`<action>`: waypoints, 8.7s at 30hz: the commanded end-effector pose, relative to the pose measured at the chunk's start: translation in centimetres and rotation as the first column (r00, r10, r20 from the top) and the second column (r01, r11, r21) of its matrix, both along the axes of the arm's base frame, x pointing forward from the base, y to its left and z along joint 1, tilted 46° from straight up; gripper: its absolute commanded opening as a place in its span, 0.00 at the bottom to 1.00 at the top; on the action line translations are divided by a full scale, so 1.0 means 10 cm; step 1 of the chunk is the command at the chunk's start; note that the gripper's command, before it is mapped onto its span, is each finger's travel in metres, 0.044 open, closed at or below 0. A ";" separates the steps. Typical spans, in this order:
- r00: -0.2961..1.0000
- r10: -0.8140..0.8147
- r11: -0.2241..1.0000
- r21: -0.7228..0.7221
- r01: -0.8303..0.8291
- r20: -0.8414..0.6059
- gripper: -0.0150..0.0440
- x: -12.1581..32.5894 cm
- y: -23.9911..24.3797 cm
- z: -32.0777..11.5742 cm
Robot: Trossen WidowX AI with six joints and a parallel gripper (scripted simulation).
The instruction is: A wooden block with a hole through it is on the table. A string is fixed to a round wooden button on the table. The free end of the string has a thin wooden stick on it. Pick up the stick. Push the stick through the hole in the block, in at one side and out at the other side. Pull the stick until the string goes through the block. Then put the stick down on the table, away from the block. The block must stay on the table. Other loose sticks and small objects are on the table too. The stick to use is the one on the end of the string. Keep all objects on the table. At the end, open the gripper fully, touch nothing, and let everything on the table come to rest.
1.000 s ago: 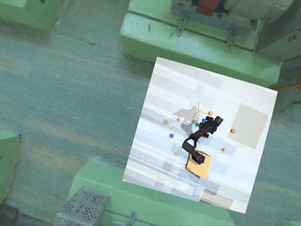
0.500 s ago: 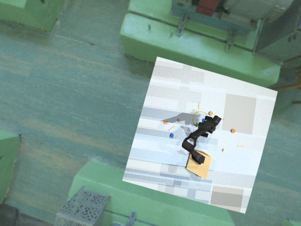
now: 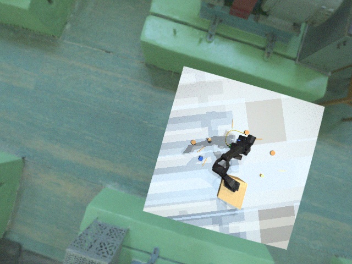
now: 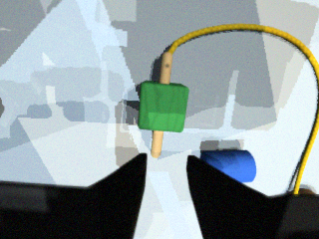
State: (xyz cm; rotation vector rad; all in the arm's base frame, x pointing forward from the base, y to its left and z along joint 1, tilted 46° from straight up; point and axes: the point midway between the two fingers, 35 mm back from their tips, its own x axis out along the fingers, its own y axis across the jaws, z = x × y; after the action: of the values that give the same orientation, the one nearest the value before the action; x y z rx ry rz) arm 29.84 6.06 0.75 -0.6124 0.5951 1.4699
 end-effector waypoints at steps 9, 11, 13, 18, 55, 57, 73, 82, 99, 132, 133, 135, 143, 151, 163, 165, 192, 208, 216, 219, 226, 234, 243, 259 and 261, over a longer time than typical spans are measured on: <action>1.000 0.000 1.000 0.007 0.000 -0.007 0.47 -0.03 0.16 -0.14; 1.000 0.000 1.000 0.008 0.000 -0.007 0.47 -0.03 0.18 -0.16; 1.000 0.000 1.000 0.008 0.000 -0.007 0.47 -0.04 0.21 -0.18; 1.000 0.001 1.000 0.010 -0.001 -0.007 0.47 -0.04 0.25 -0.22; 1.000 -0.010 0.995 0.102 0.011 -0.013 0.25 -0.04 0.16 -0.33; 1.000 -0.011 0.995 0.102 0.012 -0.012 0.25 -0.05 0.14 -0.36; 0.999 -0.025 0.995 0.100 0.027 -0.021 0.25 -0.05 -0.01 -0.52; 0.997 -0.057 0.993 0.098 0.063 -0.056 0.25 -0.03 -0.10 -0.61; 0.980 -0.136 0.985 0.089 0.149 -0.142 0.25 -0.04 -0.26 -0.77; 0.947 -0.222 0.967 0.071 0.244 -0.234 0.25 -0.18 -0.52 -1.04; 0.947 -0.222 0.967 0.071 0.244 -0.234 0.25 -0.19 -0.52 -1.05; 0.947 -0.222 0.967 0.071 0.244 -0.233 0.25 -0.20 -0.54 -1.07; 0.946 -0.225 0.967 0.070 0.247 -0.232 0.25 -0.23 -0.60 -1.13; 0.946 -0.224 0.967 0.071 0.246 -0.234 0.25 -0.25 -0.63 -1.21; 0.946 -0.222 0.967 0.072 0.245 -0.236 0.25 -0.27 -0.62 -1.30; 0.946 -0.222 0.967 0.072 0.245 -0.236 0.25 -0.27 -0.62 -1.30; 0.946 -0.222 0.967 0.072 0.245 -0.236 0.25 -0.27 -0.62 -1.30; 0.946 -0.222 0.967 0.072 0.245 -0.236 0.25 -0.27 -0.62 -1.30; 0.946 -0.222 0.967 0.072 0.245 -0.236 0.25 -0.27 -0.62 -1.30; 0.946 -0.222 0.967 0.072 0.245 -0.236 0.25 -0.27 -0.62 -1.30; 0.946 -0.222 0.967 0.072 0.245 -0.236 0.25 -0.27 -0.62 -1.30; 0.946 -0.222 0.967 0.072 0.245 -0.236 0.25 -0.27 -0.62 -1.30; 0.946 -0.222 0.967 0.072 0.245 -0.236 0.25 -0.27 -0.62 -1.30; 0.946 -0.222 0.967 0.072 0.245 -0.236 0.25 -0.27 -0.62 -1.30; 0.946 -0.222 0.967 0.072 0.245 -0.236 0.25 -0.27 -0.62 -1.30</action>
State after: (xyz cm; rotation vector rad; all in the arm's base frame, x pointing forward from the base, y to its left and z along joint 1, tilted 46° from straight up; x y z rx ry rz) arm 27.18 -0.23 -11.85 -0.2698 0.7374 1.3362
